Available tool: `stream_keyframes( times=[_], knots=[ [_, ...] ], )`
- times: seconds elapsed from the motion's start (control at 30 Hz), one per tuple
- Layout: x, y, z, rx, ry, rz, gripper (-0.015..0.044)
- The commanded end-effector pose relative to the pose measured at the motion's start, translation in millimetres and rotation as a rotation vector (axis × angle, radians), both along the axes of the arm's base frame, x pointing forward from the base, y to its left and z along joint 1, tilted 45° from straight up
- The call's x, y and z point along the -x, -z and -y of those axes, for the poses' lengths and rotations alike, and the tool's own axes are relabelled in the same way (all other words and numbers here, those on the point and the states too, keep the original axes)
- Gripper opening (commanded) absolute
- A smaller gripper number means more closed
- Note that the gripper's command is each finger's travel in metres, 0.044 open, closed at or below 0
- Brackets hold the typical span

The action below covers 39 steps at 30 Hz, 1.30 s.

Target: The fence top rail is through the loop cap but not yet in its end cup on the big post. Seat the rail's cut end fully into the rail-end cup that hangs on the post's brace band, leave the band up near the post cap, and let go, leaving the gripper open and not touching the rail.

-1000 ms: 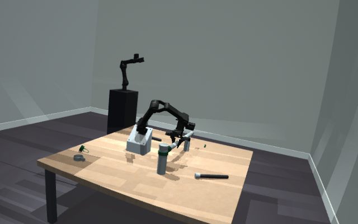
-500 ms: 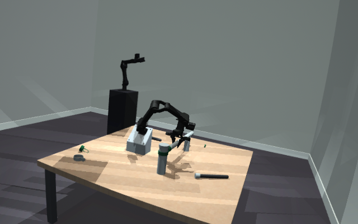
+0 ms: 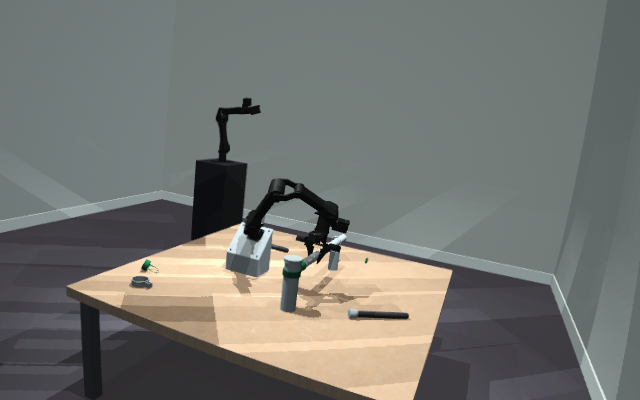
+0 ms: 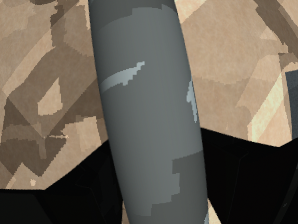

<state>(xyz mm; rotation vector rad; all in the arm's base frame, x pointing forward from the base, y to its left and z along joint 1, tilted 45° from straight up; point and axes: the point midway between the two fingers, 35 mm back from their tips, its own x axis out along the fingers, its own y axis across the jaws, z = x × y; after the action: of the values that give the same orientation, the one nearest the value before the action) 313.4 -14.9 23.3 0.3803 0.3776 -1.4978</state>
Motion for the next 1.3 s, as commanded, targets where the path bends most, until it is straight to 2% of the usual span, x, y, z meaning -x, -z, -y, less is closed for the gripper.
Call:
stream_keyframes(
  times=[0.0,1.27],
  knots=[
    [-0.1,-0.7,0.5,0.001,-0.001,0.0,0.0],
    [-3.6,-25.6,17.4,0.002,-0.001,0.0,0.0]
  ],
)
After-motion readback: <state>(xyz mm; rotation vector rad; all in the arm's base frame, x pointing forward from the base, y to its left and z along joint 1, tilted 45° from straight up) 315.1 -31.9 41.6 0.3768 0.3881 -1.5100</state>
